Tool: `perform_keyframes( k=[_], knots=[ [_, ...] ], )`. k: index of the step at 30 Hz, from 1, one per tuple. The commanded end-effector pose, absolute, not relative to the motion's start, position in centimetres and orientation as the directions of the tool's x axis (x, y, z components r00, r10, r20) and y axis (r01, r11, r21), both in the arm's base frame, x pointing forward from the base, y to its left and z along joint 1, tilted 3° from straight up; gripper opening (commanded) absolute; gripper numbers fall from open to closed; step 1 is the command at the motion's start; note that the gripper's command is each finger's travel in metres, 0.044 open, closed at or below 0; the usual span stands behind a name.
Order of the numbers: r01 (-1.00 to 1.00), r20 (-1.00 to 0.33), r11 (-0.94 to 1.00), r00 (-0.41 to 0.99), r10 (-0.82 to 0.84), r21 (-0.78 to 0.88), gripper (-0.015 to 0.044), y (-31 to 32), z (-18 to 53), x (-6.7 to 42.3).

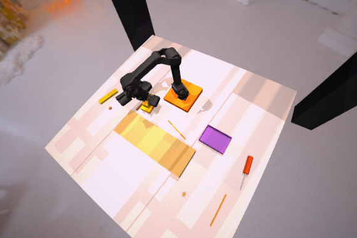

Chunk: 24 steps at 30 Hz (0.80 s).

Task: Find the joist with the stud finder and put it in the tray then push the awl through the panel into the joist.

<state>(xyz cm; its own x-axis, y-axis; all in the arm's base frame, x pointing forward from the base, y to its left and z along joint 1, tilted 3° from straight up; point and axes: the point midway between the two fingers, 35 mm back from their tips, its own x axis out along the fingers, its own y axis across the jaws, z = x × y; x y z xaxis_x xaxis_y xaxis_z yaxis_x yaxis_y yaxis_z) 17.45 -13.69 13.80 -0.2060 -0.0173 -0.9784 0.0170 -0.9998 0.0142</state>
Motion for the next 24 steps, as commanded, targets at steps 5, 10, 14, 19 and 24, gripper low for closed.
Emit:
perform_keyframes(
  k=[5, 10, 14, 19, 24],
  knots=[
    [0.240, -0.987, -0.971, -0.159, -0.018, -0.021, 0.0000, -14.3, 14.2, 18.8],
    [0.397, -0.992, -0.917, -0.129, -0.019, -0.034, 0.0000, -14.7, 14.3, 19.7],
    [0.516, -0.994, -0.856, -0.104, -0.020, -0.037, 0.0000, -15.1, 14.3, 20.4],
    [0.652, -0.997, -0.758, -0.073, -0.021, -0.031, 0.0000, -15.5, 14.5, 21.3],
    [0.770, -0.999, -0.638, -0.042, -0.023, -0.018, 0.0000, -16.0, 14.6, 22.2]
  ],
)
